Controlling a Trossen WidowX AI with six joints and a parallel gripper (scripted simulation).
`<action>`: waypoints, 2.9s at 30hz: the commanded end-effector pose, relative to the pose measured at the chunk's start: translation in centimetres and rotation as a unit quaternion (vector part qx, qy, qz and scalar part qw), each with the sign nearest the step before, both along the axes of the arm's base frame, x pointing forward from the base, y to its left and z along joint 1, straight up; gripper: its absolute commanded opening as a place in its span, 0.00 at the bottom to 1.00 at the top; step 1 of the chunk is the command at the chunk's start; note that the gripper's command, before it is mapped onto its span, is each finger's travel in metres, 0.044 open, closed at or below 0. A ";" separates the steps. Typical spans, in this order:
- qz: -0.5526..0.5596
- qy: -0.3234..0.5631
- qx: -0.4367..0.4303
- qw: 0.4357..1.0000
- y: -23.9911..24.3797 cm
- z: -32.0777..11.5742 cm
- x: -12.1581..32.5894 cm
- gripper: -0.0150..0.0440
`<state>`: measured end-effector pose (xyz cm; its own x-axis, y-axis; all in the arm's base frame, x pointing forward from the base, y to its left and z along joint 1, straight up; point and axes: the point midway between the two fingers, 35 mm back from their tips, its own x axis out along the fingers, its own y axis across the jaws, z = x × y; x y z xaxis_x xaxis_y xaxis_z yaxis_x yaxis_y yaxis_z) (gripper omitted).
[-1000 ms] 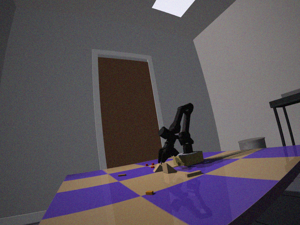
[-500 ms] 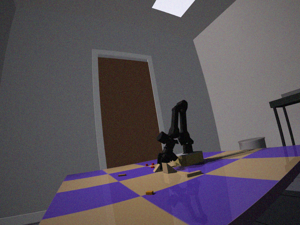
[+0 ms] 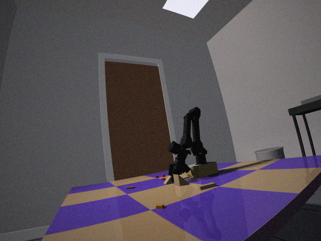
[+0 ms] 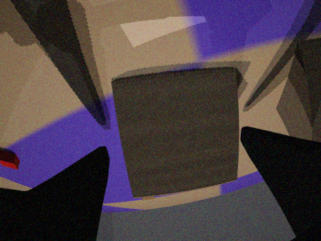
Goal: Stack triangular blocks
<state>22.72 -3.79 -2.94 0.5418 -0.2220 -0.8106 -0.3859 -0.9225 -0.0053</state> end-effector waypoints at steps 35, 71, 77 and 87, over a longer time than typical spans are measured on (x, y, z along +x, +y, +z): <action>0.000 0.000 0.000 1.000 0.0 0.0 0.0 0.70; 0.000 -0.001 0.000 1.000 0.0 10.2 -0.1 0.25; 0.000 -0.001 0.000 1.000 0.0 10.2 -0.1 0.25; -0.075 -0.003 0.054 0.996 0.0 9.9 -0.2 0.25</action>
